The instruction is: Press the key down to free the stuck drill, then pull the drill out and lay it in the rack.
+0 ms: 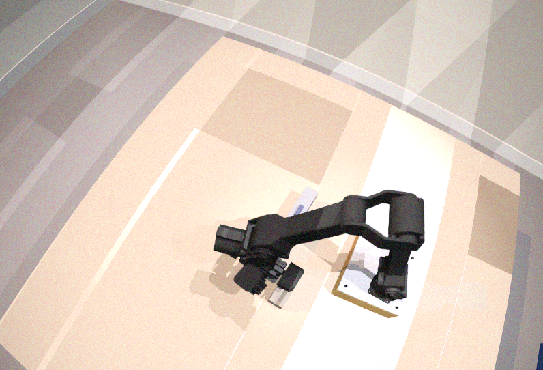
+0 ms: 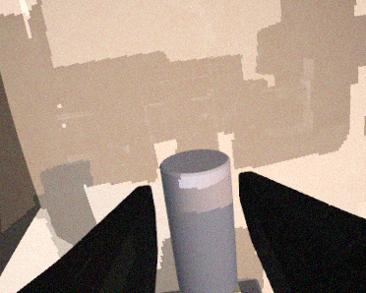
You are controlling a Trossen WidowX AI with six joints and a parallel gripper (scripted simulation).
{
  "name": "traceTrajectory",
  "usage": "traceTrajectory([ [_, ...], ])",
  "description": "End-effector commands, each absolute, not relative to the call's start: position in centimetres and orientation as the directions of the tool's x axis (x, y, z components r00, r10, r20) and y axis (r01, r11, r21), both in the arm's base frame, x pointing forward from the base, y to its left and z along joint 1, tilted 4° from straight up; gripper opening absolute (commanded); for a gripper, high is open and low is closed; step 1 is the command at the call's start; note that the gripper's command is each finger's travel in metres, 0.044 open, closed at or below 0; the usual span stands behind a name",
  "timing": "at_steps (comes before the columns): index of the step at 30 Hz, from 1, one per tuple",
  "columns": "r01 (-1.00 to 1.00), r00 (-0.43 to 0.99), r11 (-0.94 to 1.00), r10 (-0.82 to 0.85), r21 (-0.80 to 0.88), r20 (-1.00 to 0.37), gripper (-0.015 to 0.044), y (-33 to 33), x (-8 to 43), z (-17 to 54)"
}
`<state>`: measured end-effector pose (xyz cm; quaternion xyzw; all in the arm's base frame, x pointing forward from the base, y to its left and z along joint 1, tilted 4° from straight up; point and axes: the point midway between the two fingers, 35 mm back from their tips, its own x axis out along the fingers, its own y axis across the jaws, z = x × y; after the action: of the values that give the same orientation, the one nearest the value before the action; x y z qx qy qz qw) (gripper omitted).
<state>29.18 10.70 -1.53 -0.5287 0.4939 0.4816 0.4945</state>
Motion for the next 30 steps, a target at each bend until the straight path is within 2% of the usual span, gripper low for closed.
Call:
traceTrajectory([
  [1, -0.999, 0.048, -0.022, -0.046, -0.047, -0.998, 0.0046, 10.7, 29.2, -1.5],
  [8, -0.999, 0.048, -0.022, -0.046, -0.047, -0.998, 0.0000, 10.7, 29.2, -1.5],
  [30, -0.999, 0.047, -0.026, -0.049, -0.046, -0.998, 0.0000, 12.5, 29.0, -1.4],
])
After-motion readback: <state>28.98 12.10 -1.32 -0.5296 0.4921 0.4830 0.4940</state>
